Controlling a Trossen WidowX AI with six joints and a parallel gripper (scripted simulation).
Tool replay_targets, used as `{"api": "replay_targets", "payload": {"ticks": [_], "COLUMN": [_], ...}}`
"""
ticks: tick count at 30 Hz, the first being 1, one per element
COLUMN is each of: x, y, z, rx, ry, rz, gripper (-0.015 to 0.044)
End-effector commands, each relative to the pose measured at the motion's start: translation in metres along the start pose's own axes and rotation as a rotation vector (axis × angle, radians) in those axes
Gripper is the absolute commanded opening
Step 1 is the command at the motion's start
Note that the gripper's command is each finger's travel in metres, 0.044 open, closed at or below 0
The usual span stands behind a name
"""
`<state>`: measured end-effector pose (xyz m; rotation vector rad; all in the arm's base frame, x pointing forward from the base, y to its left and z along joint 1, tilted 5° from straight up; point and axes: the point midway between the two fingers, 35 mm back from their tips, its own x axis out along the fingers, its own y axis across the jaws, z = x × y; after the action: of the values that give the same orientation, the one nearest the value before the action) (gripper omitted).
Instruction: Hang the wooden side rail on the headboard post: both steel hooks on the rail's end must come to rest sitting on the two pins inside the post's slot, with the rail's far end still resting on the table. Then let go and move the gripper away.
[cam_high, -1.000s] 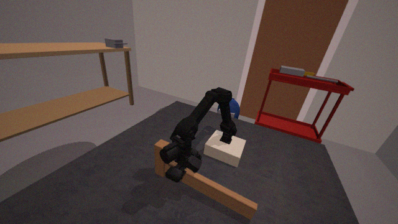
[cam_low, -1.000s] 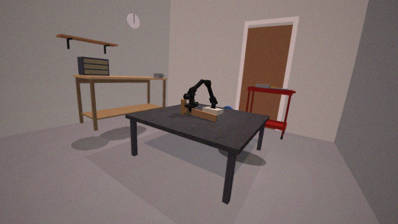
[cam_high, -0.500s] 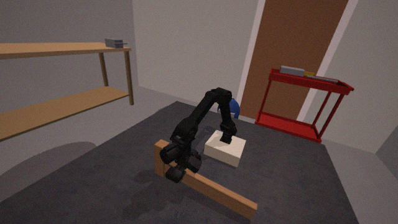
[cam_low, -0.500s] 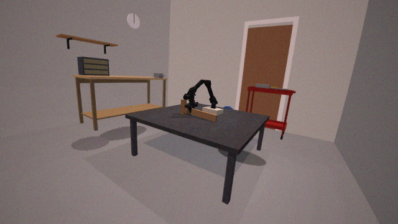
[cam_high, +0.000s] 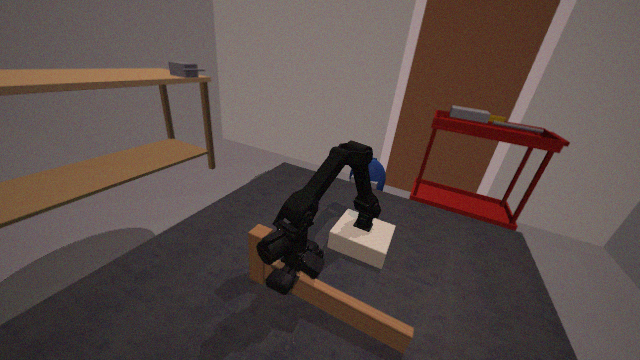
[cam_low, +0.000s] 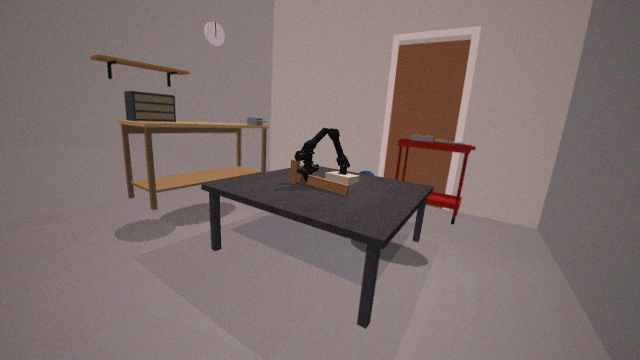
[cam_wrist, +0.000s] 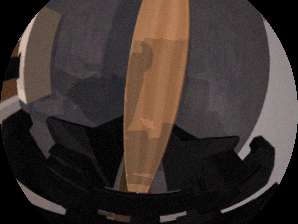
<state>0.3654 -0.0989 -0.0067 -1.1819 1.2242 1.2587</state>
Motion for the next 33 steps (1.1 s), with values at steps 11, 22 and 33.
{"api": "replay_targets", "payload": {"ticks": [11, 22, 33], "x": [0.002, 0.0038, 0.0055], "y": [-0.0003, -0.0003, -0.0003], "z": [-0.0007, -0.0007, -0.0007], "rx": [0.004, 0.004, 0.004], "ry": [0.005, 0.005, 0.005], "rz": [-0.002, -0.002, -0.002], "gripper": [0.0, 0.0, 0.0]}}
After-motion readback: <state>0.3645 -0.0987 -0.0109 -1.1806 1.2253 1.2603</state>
